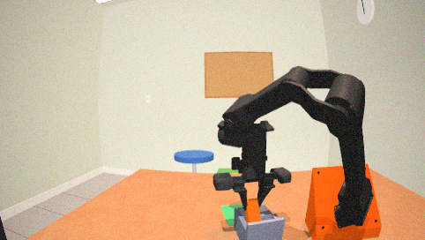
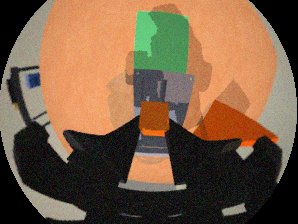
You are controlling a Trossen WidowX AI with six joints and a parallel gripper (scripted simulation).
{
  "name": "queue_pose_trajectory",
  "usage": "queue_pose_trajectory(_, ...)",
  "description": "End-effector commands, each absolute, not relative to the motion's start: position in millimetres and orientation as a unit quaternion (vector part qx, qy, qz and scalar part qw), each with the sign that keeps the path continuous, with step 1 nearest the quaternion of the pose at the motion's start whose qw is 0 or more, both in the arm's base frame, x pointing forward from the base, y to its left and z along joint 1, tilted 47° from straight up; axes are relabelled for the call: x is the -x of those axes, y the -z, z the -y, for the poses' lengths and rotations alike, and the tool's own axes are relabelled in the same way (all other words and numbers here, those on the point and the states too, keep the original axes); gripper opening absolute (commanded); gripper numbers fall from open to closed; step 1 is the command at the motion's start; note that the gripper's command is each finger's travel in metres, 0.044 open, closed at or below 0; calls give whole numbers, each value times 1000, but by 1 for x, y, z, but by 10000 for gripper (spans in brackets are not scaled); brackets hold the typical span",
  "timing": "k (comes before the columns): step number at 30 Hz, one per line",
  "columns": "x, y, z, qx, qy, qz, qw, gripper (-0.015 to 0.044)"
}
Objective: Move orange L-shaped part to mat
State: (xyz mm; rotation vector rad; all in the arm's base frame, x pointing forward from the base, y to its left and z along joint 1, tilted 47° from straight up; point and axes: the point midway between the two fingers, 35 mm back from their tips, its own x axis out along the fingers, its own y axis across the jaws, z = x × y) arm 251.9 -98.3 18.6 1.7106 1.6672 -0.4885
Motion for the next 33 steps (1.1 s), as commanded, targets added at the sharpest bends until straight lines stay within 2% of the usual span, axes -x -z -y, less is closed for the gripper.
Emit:
queue_pose_trajectory(1, -252, -25, 104, -658, 187, -641, 347, 0)
queue_pose_trajectory(33, -247, -58, 139, -658, 188, -641, 346, 0)
